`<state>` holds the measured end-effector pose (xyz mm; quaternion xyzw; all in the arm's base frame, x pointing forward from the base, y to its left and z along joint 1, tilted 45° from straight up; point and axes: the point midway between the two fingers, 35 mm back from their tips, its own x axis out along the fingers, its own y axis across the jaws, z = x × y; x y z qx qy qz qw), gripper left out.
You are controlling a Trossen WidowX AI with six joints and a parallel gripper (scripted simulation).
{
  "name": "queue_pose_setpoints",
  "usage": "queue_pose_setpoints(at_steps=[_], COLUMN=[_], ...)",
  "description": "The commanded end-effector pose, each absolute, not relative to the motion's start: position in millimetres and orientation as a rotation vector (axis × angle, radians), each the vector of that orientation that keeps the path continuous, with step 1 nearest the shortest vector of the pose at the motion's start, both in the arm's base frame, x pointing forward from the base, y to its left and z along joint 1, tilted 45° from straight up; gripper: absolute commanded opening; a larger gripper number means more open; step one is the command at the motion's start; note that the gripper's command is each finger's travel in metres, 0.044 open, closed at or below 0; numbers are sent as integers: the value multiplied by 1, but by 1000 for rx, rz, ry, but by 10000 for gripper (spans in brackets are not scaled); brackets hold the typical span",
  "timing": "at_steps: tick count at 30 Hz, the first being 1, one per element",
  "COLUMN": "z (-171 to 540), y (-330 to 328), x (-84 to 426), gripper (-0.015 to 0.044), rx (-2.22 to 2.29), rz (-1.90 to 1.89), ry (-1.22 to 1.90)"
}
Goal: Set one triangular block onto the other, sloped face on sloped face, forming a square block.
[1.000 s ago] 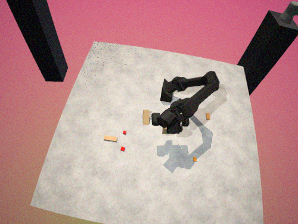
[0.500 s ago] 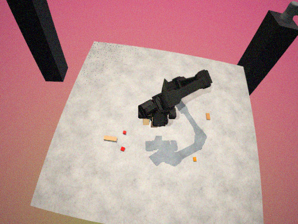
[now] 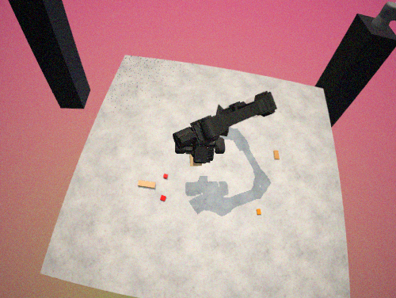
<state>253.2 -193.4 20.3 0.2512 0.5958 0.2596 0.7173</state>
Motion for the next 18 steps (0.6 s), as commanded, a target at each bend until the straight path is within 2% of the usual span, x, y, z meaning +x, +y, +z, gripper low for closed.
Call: queue_pose_setpoints(at_steps=[1,18], z=[9,-31], y=[-184,-150], x=[249,233], gripper=[0,0], rx=[557,558], rz=[579,580], ry=[1318,1318])
